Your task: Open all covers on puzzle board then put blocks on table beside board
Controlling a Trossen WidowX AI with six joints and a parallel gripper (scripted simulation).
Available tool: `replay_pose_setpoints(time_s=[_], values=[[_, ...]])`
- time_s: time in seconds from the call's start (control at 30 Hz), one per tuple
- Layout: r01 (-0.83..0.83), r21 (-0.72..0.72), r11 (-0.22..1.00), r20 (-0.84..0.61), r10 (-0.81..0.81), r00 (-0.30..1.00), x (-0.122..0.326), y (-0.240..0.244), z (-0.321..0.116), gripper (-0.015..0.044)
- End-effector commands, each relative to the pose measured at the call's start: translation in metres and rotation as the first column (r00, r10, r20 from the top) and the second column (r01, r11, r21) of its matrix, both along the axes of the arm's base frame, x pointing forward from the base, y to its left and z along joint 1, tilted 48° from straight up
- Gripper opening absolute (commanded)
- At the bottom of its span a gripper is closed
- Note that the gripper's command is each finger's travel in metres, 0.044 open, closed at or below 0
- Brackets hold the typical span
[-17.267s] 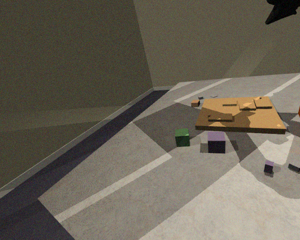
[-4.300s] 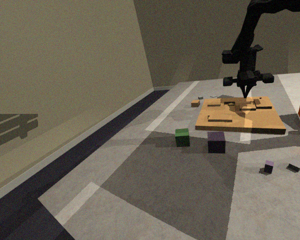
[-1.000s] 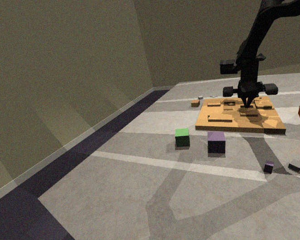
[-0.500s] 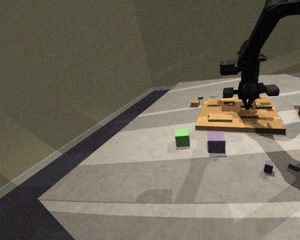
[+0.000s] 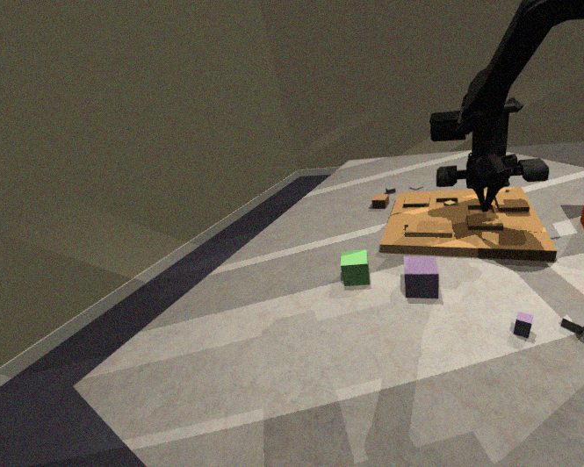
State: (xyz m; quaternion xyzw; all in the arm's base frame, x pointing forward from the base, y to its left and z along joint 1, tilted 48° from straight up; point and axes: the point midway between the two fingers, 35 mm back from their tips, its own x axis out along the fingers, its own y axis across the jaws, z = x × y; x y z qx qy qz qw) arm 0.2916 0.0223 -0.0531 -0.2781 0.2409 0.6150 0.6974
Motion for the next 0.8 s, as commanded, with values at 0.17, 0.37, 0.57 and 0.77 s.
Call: replay_pose_setpoints(time_s=[0.17, 0.37, 0.57, 0.77], values=[[0.001, -0.003, 1.000, 0.017, -0.001, 1.000, 0.002, -0.010, 0.012, 0.0000], [0.001, -0.003, 1.000, 0.017, -0.001, 1.000, 0.001, -0.015, 0.018, 0.0000], [0.001, -0.003, 1.000, 0.017, -0.001, 1.000, 0.000, -0.020, 0.024, 0.0000], [0.001, -0.002, 1.000, 0.017, -0.001, 1.000, -0.002, -0.025, 0.030, 0.0000]])
